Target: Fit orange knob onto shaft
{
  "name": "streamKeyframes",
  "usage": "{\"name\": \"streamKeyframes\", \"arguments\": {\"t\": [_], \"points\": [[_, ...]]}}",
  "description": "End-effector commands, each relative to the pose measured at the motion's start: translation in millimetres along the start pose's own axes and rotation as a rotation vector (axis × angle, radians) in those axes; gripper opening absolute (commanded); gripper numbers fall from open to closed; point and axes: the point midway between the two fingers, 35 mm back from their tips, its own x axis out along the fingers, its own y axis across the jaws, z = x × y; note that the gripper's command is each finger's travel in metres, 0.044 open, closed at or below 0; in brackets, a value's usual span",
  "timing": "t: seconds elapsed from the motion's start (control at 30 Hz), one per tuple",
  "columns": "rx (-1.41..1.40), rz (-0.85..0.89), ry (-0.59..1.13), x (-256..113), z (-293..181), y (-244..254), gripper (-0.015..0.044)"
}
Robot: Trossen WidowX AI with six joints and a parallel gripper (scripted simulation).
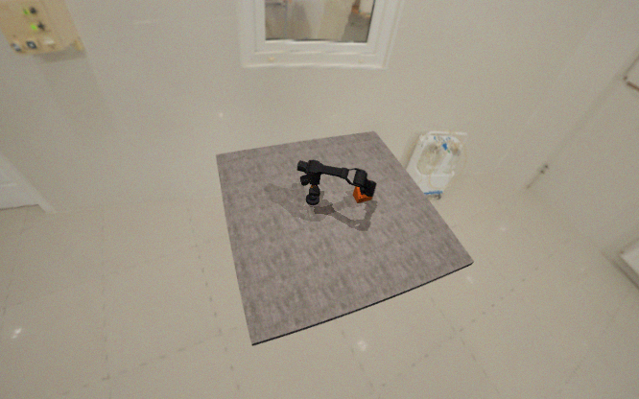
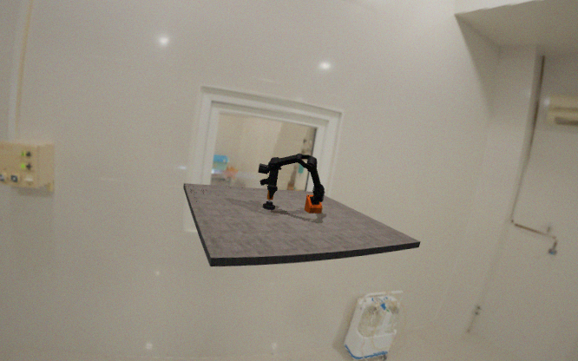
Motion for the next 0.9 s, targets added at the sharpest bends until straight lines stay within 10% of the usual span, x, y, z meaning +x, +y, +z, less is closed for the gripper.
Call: {"name": "streamKeyframes", "arguments": {"t": [0.0, 0.87], "points": [[-0.004, 0.000, -0.005, 0.5, -0.7, -1.5, 0.0000], [-0.091, 0.000, -0.005, -2.4, 1.3, 1.4, 0.0000]]}}
